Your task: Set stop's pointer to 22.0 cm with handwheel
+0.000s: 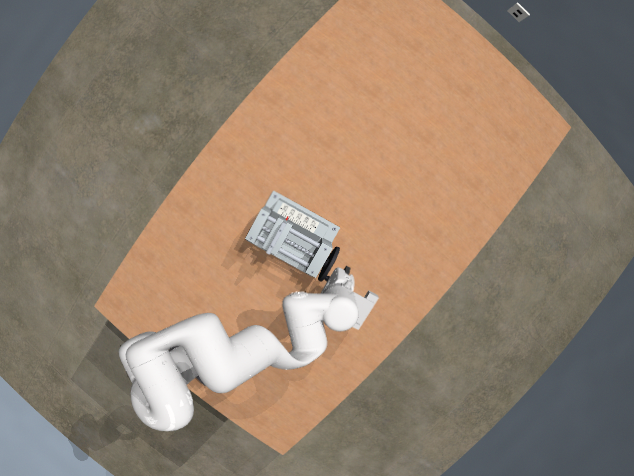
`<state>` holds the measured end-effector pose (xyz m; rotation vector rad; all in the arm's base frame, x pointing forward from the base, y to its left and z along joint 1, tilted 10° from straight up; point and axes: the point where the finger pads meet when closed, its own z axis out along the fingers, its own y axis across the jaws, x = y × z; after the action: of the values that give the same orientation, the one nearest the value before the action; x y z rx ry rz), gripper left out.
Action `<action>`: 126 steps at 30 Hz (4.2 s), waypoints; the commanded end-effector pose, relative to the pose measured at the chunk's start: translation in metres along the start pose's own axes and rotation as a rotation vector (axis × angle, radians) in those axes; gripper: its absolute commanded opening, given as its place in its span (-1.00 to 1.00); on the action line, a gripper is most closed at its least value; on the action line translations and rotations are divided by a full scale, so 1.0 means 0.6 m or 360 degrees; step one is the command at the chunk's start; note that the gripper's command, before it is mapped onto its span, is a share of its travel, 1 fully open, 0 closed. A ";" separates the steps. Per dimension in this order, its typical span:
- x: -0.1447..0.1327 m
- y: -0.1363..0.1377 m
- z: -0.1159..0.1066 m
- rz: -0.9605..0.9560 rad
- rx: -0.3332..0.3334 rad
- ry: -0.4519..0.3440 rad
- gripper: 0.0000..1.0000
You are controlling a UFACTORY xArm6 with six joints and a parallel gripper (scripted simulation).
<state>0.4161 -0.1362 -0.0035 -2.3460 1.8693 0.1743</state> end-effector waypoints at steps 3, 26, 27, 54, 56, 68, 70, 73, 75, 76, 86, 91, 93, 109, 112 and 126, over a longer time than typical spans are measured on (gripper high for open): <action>0.001 -0.010 0.018 0.0000 0.0003 0.0003 -0.88; 0.001 -0.078 0.041 0.0000 0.0003 0.0002 -0.88; 0.001 -0.078 0.041 0.0000 0.0003 0.0002 -0.88; 0.001 -0.104 -0.054 0.0000 0.0003 0.0002 -0.88; 0.001 -0.098 -0.060 0.0000 0.0003 0.0002 -0.88; 0.001 -0.060 -0.075 0.0000 0.0003 0.0002 -0.88; 0.001 -0.052 -0.075 0.0000 0.0003 0.0002 -0.88; 0.001 -0.041 -0.072 0.0000 0.0003 0.0002 -0.88; 0.001 -0.034 -0.069 0.0000 0.0003 0.0003 -0.88; 0.001 -0.030 -0.067 0.0000 0.0003 0.0002 -0.88; 0.001 -0.005 -0.042 0.0000 0.0003 0.0003 -0.88; 0.001 0.000 -0.021 0.0000 0.0003 0.0003 -0.88; 0.001 0.001 -0.012 0.0000 0.0003 0.0003 -0.88; 0.001 -0.024 0.033 0.0000 0.0003 0.0002 -0.88; 0.001 -0.030 0.036 0.0000 0.0003 0.0002 -0.88; 0.001 -0.068 0.043 0.0000 0.0003 0.0002 -0.88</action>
<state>0.4481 -0.1238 -0.0305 -2.3460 1.8714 0.1801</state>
